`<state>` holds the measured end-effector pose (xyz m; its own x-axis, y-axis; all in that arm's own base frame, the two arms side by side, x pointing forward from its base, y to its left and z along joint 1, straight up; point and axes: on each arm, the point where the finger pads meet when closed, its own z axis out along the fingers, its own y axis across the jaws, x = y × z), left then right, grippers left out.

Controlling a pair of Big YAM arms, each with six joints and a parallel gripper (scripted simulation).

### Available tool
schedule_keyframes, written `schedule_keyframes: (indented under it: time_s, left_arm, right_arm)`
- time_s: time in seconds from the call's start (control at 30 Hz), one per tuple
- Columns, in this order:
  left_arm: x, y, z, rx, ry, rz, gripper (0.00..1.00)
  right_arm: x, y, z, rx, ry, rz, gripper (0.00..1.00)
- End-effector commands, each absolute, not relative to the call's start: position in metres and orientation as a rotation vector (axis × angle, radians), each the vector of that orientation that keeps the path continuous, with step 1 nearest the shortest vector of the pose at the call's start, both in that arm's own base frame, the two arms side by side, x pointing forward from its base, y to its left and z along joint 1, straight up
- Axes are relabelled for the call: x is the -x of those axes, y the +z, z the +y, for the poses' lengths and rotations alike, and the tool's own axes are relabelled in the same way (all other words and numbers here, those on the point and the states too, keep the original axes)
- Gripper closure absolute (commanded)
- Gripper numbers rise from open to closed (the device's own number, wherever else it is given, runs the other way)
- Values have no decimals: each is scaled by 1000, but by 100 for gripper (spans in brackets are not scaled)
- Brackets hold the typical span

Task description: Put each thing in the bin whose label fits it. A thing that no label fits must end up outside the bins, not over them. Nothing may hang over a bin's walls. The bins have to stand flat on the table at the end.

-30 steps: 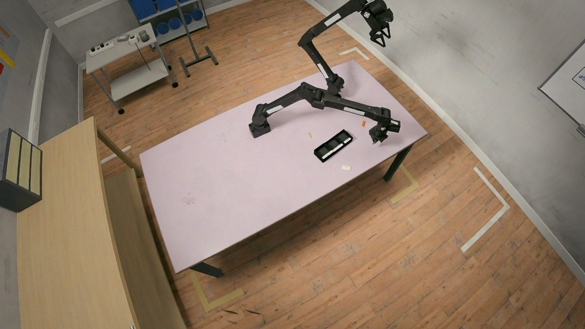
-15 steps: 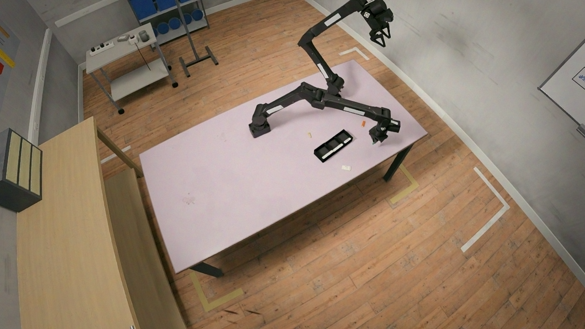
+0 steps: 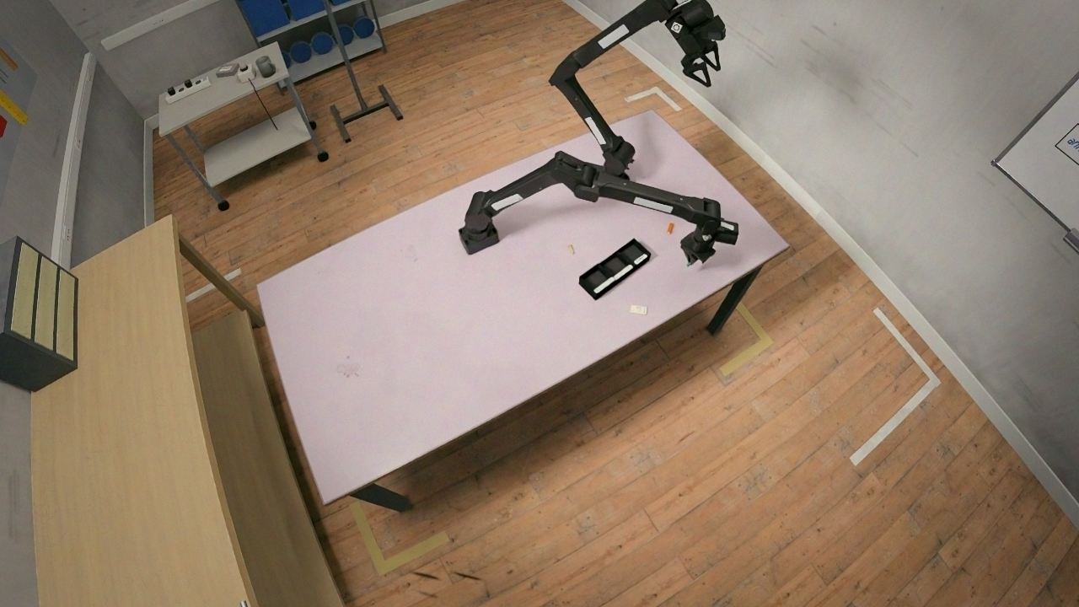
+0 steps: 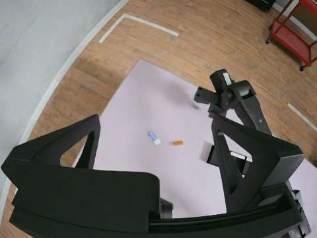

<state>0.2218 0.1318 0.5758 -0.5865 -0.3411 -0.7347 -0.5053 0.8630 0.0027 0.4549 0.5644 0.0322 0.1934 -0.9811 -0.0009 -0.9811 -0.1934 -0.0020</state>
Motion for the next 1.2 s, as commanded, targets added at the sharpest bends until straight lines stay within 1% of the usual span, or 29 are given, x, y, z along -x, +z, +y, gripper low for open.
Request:
schedule_keyframes:
  time_s: [0.0,0.6,0.63,0.73,0.83,1.17]
  left_arm:
    - [-211,603,121,587,279,2192,0]
    - [-211,603,121,587,279,2192,0]
    - [-211,603,121,587,279,2192,0]
    - [-211,603,121,587,279,2192,0]
    - [-211,603,121,587,279,2192,0]
    - [-211,603,121,587,279,2192,0]
  right_arm:
    - [-448,44,573,2412,2,1983,96]
    - [-449,47,574,2407,2,1979,96]
    - [-457,80,579,2367,4,1951,96]
    - [-455,68,583,2380,3,1958,96]
    - [-457,62,548,2387,1,1964,96]
    - [-440,59,503,2389,-1,1966,96]
